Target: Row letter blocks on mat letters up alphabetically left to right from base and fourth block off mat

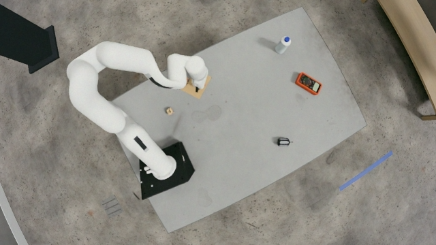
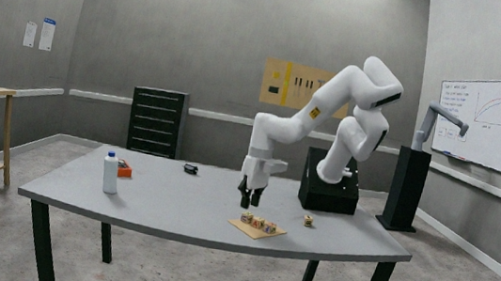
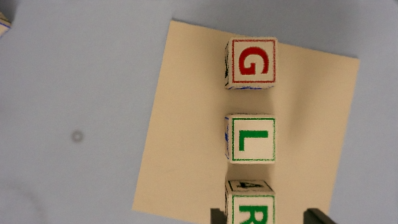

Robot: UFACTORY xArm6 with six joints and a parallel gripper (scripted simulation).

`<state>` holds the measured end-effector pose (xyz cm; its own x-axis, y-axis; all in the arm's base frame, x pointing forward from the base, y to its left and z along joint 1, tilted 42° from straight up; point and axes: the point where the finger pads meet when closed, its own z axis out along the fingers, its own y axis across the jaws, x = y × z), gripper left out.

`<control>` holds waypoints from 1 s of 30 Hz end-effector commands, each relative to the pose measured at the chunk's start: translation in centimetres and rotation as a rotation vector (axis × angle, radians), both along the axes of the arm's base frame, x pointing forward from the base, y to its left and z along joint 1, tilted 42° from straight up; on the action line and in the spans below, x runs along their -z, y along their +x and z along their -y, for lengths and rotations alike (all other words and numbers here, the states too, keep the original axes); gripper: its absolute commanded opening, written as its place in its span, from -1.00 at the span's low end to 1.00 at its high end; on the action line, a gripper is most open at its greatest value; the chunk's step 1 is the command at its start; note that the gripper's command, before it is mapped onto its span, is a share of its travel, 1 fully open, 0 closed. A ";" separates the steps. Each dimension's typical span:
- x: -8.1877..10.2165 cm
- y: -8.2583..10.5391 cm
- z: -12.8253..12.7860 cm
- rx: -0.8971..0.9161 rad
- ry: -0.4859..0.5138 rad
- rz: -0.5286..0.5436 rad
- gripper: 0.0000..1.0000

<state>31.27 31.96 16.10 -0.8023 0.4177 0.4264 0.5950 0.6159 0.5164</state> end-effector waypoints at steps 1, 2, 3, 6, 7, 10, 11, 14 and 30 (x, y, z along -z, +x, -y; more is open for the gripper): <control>-1.9 0.1 1.5 -0.001 0.001 0.000 -0.03; -2.1 0.1 1.8 -0.001 0.001 0.000 -0.03; -2.4 0.2 2.0 -0.001 0.001 0.000 -0.03; -2.7 0.2 2.2 -0.001 0.001 0.000 -0.03; -2.7 0.2 2.2 -0.001 0.001 0.000 -0.03; -2.8 0.2 2.4 -0.001 0.001 0.000 -0.03; -2.8 0.2 2.4 -0.001 0.001 0.000 -0.03; -2.8 0.2 2.4 -0.001 0.001 0.000 1.00; -2.8 0.2 2.4 -0.001 0.001 0.000 1.00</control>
